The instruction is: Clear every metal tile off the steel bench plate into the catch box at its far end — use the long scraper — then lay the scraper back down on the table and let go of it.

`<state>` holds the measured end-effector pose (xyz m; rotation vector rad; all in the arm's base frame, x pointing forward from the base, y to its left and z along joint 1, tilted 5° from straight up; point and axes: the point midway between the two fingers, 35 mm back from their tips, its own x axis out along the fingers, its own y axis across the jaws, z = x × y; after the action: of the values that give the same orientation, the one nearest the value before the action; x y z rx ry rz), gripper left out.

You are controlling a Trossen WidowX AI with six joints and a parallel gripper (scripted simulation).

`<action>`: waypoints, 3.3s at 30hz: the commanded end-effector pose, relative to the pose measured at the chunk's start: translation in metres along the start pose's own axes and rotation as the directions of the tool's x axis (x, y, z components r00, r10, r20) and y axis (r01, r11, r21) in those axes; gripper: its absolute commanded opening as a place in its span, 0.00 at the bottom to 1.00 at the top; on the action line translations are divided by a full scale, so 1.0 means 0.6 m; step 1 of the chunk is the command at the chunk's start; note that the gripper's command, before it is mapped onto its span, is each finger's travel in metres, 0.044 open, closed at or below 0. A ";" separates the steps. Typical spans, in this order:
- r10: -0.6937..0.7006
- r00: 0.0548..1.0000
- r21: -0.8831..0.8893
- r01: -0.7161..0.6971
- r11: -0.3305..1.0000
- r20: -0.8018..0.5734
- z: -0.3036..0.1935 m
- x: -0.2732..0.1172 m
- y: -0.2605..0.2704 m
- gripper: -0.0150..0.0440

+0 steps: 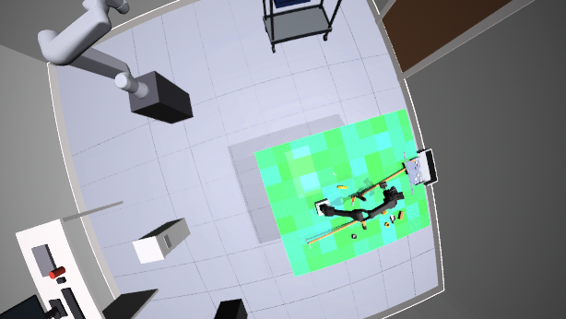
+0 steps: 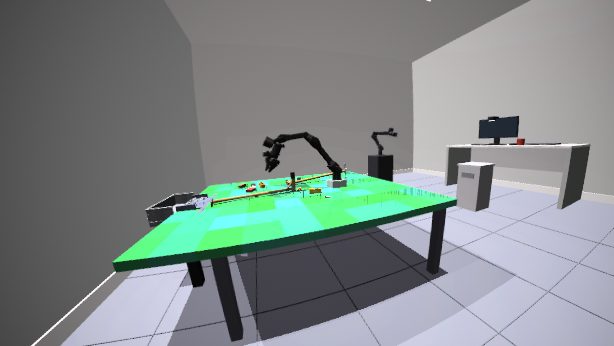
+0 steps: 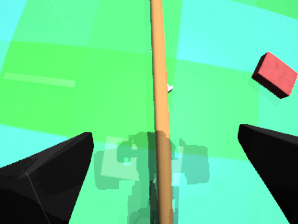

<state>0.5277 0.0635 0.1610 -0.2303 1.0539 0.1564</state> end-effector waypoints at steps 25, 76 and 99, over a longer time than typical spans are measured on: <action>-0.042 0.977 0.039 0.035 0.999 0.210 0.000 -0.168 -0.011 1.00; -0.113 0.821 0.111 0.060 0.992 0.560 -0.097 -0.415 -0.011 1.00; -0.143 0.707 0.144 0.058 0.988 0.693 -0.169 -0.490 -0.005 1.00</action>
<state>0.3082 0.0306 0.3715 -0.1145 0.2942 0.0781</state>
